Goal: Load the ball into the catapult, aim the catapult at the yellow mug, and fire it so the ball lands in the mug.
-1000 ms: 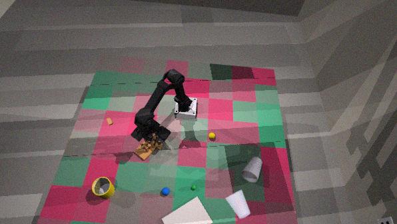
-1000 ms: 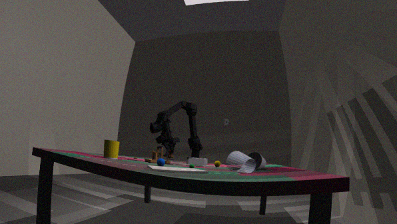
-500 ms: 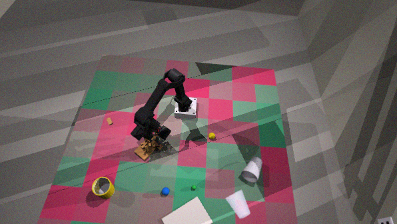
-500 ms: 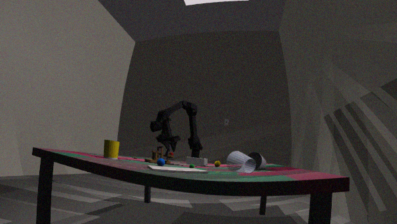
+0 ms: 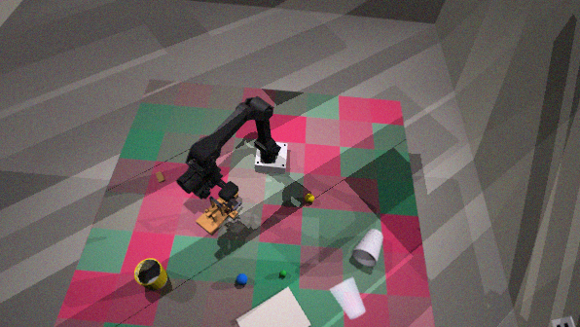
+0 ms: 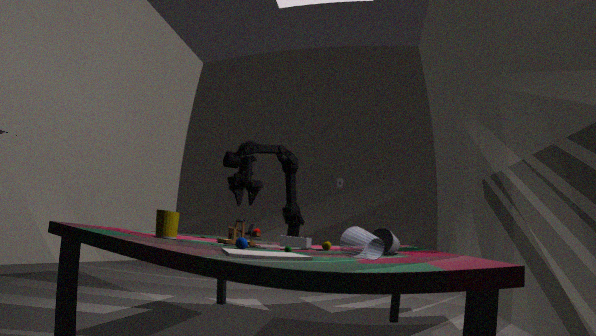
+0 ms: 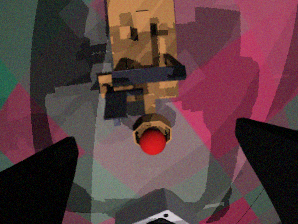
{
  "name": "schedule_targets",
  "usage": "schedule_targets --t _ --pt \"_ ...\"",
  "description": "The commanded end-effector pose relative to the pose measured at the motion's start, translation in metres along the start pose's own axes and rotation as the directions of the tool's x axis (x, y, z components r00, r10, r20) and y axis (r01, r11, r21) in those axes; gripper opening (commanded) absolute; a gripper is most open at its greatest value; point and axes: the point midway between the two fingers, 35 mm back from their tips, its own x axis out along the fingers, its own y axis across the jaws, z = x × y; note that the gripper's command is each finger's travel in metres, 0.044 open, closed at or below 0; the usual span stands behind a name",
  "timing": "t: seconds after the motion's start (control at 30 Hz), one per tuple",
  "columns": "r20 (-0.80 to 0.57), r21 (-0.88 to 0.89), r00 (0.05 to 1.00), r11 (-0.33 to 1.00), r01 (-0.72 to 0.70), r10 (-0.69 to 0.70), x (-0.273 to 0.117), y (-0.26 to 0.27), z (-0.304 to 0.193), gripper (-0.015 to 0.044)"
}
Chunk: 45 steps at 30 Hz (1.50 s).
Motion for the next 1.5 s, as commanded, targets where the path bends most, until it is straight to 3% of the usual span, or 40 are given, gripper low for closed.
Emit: schedule_targets --t 0.0,0.3,0.6,1.33,1.47 --pt "0.136 -0.019 0.991 1.000 -0.007 0.009 -0.017 0.000 0.046 0.0440" --pt "0.434 -0.059 0.901 0.998 0.002 0.023 -0.060 -0.003 0.149 0.0440" --pt "0.683 -0.095 0.729 0.995 0.036 0.039 -0.110 -0.006 0.233 0.0440" --pt "0.700 -0.098 0.713 0.994 0.040 0.040 -0.114 -0.006 0.239 0.0440" --pt "0.700 -0.098 0.713 0.994 0.040 0.040 -0.114 -0.006 0.239 0.0335"
